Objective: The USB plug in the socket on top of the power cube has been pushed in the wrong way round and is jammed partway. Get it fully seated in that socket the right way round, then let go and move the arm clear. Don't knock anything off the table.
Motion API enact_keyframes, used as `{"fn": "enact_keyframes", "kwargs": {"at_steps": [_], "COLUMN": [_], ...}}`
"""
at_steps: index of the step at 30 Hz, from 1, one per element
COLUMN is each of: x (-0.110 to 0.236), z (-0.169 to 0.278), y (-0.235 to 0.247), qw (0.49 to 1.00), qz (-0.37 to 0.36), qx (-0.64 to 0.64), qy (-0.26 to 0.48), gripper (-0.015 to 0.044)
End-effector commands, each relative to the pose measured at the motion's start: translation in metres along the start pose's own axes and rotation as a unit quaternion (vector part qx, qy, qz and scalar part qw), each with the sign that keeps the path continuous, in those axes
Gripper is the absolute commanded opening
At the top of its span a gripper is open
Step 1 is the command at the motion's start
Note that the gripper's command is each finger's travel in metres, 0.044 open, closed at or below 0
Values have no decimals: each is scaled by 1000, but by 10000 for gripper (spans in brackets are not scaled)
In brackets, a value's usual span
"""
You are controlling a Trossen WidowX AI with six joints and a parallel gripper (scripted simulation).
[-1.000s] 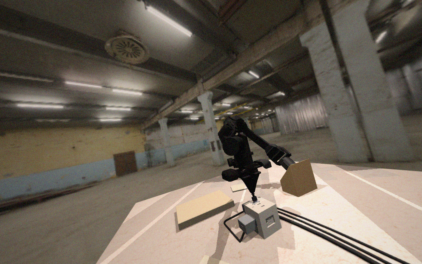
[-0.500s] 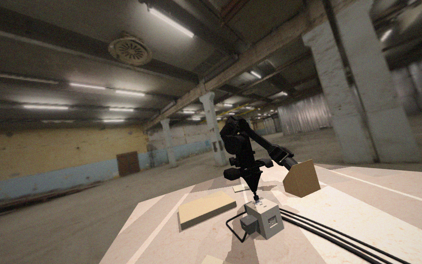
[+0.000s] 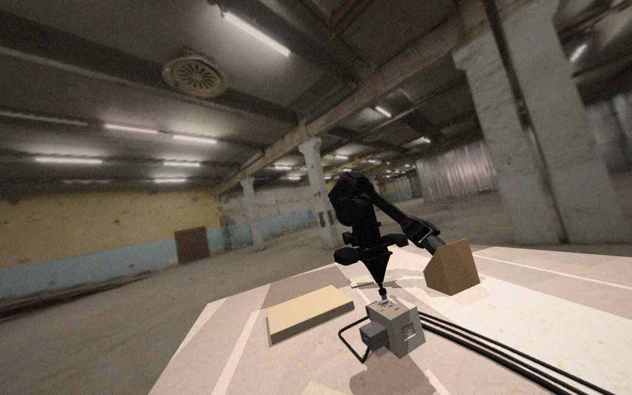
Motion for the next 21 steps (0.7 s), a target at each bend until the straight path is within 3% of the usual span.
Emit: {"fn": "enact_keyframes", "kwargs": {"at_steps": [1,21], "x": [4,15], "z": [0,0], "y": [0,0], "qw": [1000,1000], "qz": [1,1], "qx": [-2,-2], "qy": [3,2], "gripper": [0,0]}}
Point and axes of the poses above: the point midway between the two fingers, 35 mm back from their tips, its own x axis back along the fingers, its own y axis across the jaws, z = x × y, the point moved 6 cm from there along x, back along the fingers, and after that the axes turned 8 degrees about x, right-handed, at the moved point
